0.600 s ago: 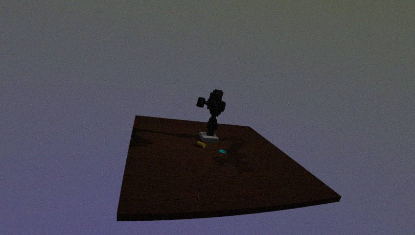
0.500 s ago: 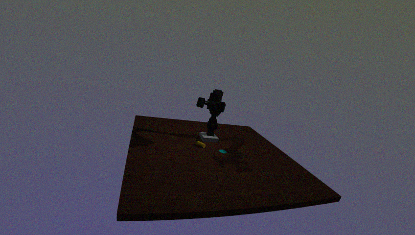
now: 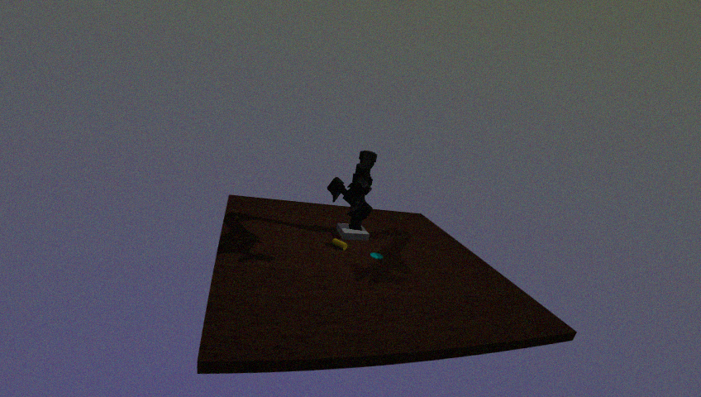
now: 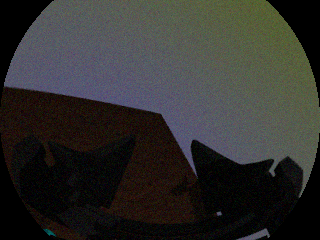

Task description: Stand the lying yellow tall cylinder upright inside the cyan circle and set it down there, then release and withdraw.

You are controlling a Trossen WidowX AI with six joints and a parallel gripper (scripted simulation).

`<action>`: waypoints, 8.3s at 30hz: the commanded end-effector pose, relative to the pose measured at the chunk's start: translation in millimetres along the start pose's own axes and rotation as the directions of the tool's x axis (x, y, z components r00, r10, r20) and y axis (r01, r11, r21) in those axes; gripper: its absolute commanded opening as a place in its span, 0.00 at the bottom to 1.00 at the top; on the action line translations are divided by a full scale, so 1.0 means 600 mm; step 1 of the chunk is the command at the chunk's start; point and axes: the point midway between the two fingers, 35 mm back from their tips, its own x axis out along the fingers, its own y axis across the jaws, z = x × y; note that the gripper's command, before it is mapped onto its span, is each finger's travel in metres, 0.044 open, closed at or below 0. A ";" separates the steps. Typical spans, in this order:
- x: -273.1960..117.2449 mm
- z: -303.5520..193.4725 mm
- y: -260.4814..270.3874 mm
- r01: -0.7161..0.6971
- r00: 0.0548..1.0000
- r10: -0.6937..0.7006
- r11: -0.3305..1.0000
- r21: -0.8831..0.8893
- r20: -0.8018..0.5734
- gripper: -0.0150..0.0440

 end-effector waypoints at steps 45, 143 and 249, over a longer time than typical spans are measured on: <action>-0.266 -0.432 0.153 -0.947 0.215 0.465 0.316 -0.066 -0.859 0.78; -0.364 -0.161 0.239 -0.968 0.212 0.478 0.226 -0.114 -0.852 0.43; -0.350 -0.168 0.316 -0.974 0.153 0.924 0.201 0.106 -0.351 0.43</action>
